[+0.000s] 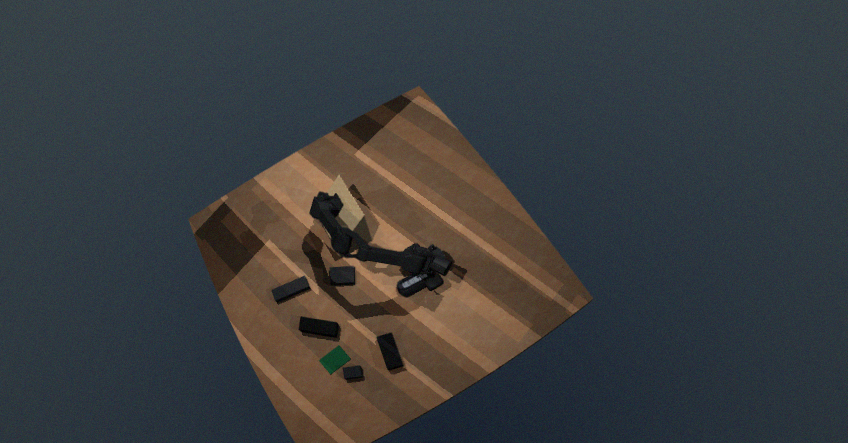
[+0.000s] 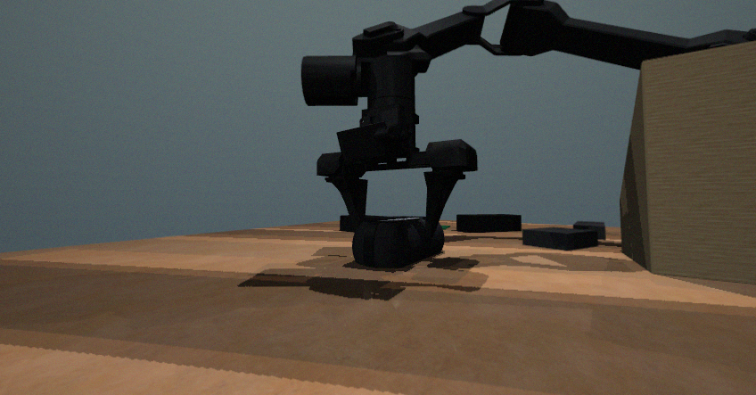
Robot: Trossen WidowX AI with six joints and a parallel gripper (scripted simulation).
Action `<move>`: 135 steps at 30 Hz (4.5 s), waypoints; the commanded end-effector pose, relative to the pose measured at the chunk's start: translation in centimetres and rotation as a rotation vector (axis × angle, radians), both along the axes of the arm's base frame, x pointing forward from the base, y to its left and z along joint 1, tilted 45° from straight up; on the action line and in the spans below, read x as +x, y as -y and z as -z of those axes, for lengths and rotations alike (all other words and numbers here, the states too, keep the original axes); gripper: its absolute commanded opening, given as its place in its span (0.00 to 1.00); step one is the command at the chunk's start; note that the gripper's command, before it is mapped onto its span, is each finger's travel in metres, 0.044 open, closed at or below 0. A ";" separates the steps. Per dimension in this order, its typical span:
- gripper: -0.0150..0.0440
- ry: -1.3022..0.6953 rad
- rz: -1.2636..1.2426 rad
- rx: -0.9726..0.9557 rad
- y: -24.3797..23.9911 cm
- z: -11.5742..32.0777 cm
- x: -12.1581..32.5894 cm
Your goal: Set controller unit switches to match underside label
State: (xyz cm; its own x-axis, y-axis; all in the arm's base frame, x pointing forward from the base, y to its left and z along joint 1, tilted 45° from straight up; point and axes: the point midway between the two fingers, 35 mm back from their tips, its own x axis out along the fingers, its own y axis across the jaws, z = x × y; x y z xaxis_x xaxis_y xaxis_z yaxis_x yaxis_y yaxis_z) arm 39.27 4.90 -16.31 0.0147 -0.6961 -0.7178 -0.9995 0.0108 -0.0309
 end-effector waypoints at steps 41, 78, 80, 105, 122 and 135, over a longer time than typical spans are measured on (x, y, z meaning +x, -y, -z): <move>0.33 1.017 0.692 0.093 -0.6 -6.7 -2.7; 0.57 0.999 0.679 0.096 -2.2 -6.1 -2.3; 0.65 0.831 0.562 0.061 -2.8 -5.3 -1.6; 1.00 0.033 0.020 0.000 -4.4 -1.9 0.4; 1.00 0.033 0.019 -0.001 -2.5 0.1 0.5; 1.00 0.033 0.019 -0.003 -1.0 1.6 0.5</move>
State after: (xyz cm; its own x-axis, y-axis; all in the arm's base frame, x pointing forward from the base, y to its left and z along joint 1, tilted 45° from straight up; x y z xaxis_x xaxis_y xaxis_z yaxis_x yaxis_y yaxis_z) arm 40.13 6.53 -17.24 0.0343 -0.6915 -0.7215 -0.9966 0.0305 -0.0766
